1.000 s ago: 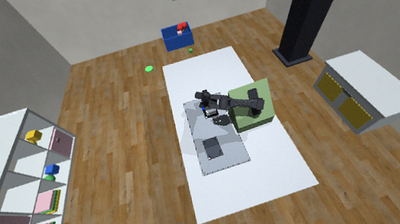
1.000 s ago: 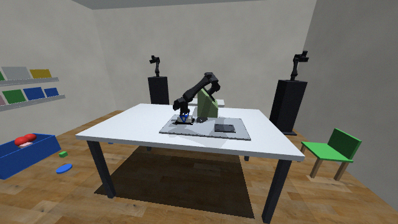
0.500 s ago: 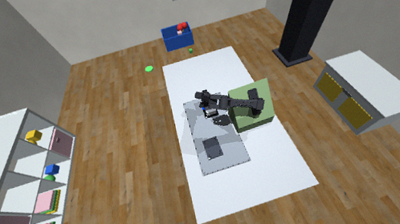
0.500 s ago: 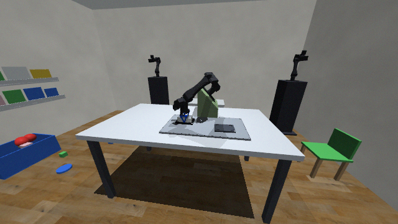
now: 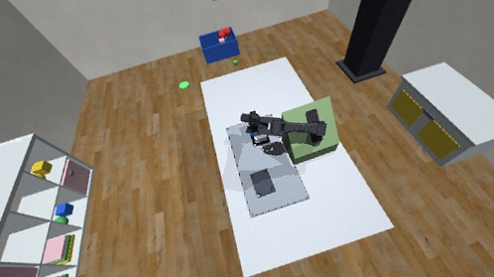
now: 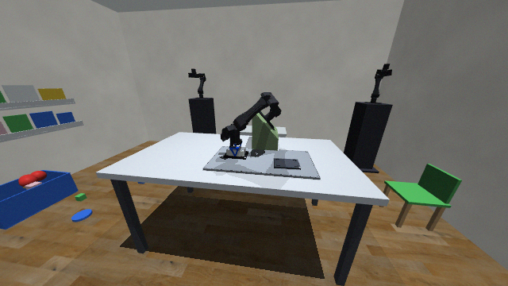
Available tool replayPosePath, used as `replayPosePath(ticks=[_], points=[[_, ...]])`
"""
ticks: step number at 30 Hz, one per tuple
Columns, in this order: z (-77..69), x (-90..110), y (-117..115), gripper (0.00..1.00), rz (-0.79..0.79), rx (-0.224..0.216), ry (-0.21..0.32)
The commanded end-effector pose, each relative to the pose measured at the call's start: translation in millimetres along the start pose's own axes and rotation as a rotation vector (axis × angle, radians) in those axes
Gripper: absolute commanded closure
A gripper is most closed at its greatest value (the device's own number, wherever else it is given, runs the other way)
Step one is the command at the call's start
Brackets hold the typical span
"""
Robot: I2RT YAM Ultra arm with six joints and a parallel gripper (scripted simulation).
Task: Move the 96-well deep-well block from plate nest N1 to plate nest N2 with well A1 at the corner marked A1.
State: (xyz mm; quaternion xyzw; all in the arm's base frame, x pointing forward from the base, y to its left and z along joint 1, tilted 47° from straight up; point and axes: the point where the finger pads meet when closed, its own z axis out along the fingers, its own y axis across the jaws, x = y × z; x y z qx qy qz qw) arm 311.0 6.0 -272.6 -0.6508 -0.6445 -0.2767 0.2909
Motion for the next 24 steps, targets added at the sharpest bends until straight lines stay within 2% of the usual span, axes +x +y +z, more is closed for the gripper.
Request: replayPosePath(ticks=[1, 12, 24], points=[[-4.1, -1, 3, 1.00, 0.000, -0.011, -0.004], [-5.7, -1, 3, 1.00, 0.000, -0.011, -0.004], [-25.8, -1, 3, 1.00, 0.000, -0.011, -0.004]])
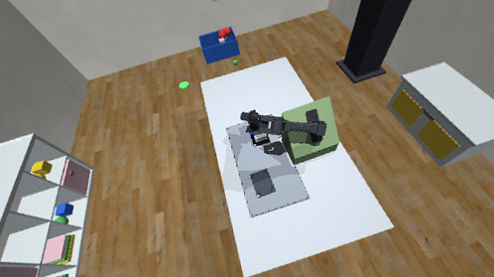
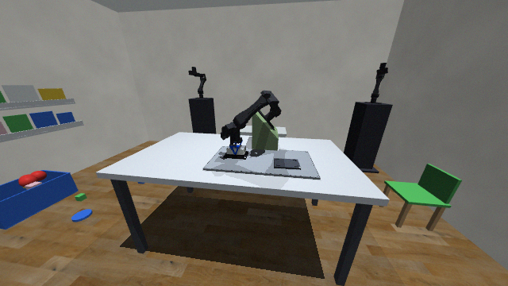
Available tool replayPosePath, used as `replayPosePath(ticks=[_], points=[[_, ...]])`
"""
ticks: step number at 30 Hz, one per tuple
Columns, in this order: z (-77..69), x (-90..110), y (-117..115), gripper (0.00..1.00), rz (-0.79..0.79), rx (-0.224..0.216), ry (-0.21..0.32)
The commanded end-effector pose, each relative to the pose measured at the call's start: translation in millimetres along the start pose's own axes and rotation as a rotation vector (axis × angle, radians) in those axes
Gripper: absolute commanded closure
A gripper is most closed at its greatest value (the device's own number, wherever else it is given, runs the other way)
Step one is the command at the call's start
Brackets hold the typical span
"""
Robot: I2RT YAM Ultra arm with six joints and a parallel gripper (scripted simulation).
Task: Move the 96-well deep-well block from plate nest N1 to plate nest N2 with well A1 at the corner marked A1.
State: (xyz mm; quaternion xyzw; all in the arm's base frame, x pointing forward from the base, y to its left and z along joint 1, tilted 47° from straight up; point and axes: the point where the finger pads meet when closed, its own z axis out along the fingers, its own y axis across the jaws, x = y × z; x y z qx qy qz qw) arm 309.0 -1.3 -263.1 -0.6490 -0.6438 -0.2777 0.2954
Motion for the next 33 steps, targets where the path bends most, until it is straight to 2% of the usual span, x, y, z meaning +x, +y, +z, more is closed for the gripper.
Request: replayPosePath(ticks=[1, 33], points=[[-15.9, -3, 5, 1.00, 0.000, -0.017, -0.013], [-62.8, -3, 4, 1.00, -0.001, -0.017, -0.014]])
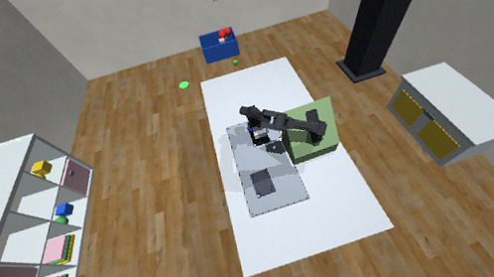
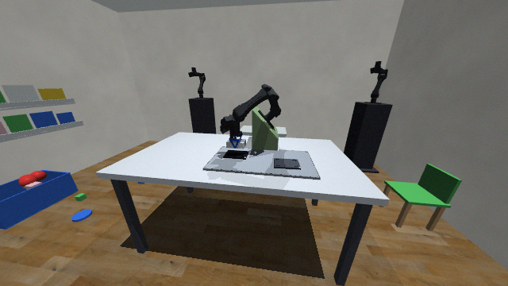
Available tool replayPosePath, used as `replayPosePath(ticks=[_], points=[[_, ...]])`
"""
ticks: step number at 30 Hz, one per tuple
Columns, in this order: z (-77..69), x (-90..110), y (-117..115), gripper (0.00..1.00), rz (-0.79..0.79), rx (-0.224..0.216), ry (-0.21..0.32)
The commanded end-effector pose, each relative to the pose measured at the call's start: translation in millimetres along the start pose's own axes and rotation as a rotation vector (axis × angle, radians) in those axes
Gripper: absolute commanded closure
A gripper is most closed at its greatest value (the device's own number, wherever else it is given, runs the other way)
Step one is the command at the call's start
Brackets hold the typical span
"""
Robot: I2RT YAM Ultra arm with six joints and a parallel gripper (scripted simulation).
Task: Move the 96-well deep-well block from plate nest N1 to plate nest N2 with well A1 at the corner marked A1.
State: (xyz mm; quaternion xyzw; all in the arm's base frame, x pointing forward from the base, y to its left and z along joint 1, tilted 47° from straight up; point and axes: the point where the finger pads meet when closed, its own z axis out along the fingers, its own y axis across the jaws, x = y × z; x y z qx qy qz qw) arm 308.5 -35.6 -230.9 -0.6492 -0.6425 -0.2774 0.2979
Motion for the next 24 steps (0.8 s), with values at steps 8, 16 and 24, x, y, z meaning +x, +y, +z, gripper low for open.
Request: replayPosePath(ticks=[8, 16, 24], points=[[-25.9, -4, 5, 1.00, -0.004, -0.020, -0.018], [-33.3, -4, 5, 1.00, -0.004, -0.020, -0.018], [-33.2, -4, 5, 1.00, -0.004, -0.019, -0.018]])
